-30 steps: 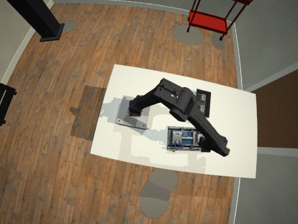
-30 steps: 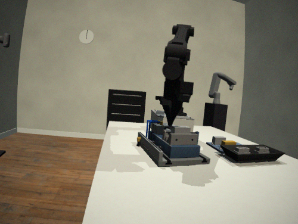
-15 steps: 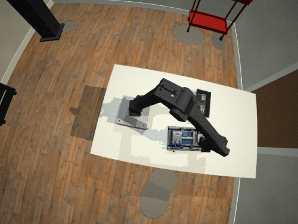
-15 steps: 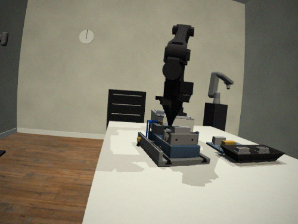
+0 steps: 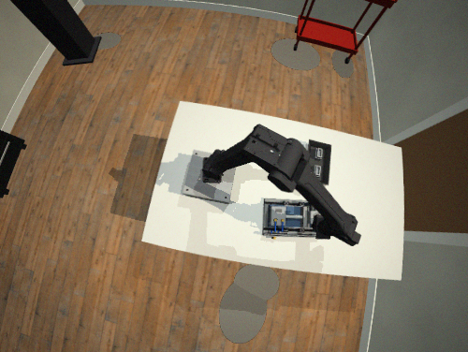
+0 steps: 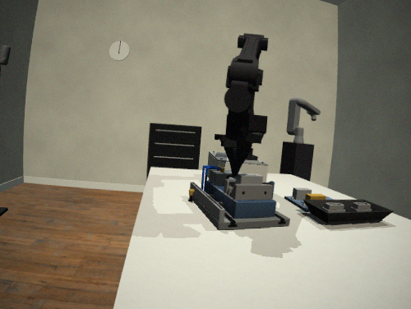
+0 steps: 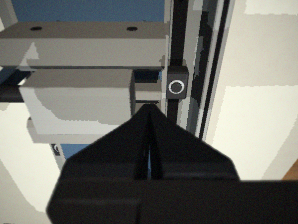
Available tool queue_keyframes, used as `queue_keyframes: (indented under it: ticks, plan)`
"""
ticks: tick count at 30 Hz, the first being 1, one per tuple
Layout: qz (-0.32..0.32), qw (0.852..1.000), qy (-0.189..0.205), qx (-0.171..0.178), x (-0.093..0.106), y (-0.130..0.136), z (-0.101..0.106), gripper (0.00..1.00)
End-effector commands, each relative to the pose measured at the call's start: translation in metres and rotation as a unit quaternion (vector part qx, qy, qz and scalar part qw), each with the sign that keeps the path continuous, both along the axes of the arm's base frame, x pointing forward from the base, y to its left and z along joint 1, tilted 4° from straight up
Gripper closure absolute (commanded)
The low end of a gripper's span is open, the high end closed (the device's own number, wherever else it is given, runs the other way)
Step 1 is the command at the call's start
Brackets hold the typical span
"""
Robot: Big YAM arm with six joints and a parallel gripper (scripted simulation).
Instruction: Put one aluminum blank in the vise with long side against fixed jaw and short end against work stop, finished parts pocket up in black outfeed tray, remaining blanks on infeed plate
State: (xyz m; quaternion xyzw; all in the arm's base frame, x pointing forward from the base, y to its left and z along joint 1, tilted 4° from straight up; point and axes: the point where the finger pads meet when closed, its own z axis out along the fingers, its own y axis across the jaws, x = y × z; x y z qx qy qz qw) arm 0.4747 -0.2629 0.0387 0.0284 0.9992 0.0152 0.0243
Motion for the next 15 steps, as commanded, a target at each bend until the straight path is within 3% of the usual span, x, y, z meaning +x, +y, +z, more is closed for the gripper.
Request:
queue_keyframes:
  ticks: [1, 15]
  plan:
    - [-0.005, 0.999, -0.033, -0.020, 0.0252, -0.0118, 0.0267, 1.00]
    - [-0.006, 0.999, -0.039, -0.023, 0.0258, -0.0132, 0.0336, 1.00]
